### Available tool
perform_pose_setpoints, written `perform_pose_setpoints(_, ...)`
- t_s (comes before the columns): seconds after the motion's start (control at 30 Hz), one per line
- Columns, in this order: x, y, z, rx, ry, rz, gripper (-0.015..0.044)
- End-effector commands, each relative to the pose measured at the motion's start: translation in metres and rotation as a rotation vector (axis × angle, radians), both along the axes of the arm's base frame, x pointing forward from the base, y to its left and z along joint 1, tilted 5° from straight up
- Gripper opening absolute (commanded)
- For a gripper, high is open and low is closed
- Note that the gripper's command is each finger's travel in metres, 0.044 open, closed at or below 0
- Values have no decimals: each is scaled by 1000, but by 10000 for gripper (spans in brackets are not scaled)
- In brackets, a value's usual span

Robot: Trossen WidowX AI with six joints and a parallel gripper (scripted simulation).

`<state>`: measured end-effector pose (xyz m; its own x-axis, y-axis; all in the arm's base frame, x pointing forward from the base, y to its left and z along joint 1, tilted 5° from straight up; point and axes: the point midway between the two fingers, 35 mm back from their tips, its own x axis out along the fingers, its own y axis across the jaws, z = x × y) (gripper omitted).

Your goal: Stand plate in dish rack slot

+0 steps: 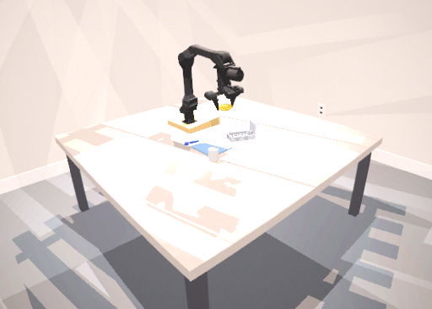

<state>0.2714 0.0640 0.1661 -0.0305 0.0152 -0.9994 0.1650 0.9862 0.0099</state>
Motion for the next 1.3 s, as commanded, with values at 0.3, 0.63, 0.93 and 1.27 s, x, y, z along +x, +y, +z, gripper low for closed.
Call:
perform_pose_setpoints(0.3,-5,2,-32,205,81,258,0)
perform_pose_setpoints(0.63,-8,3,-51,390,69,451,0)
perform_pose_setpoints(0.93,-10,4,-65,557,3,610,0)
perform_pose_setpoints(1.27,-11,4,-76,725,-133,768,0)
